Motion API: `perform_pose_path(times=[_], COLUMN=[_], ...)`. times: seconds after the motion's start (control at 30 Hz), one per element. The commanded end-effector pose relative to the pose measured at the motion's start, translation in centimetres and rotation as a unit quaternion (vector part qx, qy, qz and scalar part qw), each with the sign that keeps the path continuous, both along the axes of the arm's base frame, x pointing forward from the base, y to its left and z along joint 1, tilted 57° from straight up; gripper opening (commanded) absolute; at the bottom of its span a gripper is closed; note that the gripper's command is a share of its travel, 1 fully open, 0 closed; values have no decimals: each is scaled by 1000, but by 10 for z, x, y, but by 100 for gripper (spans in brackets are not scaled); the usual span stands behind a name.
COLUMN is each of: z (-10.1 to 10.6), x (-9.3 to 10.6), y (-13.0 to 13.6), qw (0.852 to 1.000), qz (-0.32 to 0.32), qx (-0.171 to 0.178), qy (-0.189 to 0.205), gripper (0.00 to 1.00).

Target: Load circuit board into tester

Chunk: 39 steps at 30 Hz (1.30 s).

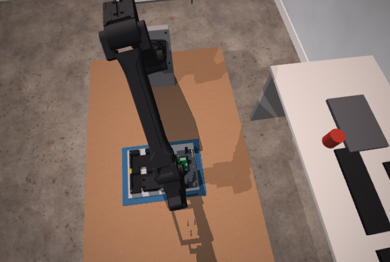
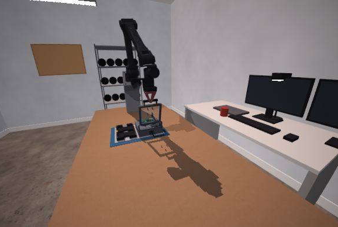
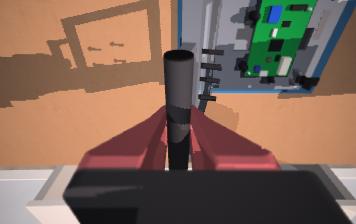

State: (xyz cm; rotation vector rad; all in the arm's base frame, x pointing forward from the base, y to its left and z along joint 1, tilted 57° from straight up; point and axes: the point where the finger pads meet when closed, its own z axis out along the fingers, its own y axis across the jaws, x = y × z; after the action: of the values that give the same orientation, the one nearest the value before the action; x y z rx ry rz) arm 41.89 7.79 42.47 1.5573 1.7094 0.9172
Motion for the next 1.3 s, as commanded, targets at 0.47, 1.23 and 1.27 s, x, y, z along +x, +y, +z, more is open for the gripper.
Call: perform_pose_path(times=[0.47, 1.23, 1.27], z=[6, 12, 12], x=[-1, -8, -8], y=[-8, -9, -9], qw=[1000, 1000, 1000], qz=[-4, -4, -4], qx=[-4, -2, -2], qy=[-10, -20, -21], gripper=[0, 0, 0])
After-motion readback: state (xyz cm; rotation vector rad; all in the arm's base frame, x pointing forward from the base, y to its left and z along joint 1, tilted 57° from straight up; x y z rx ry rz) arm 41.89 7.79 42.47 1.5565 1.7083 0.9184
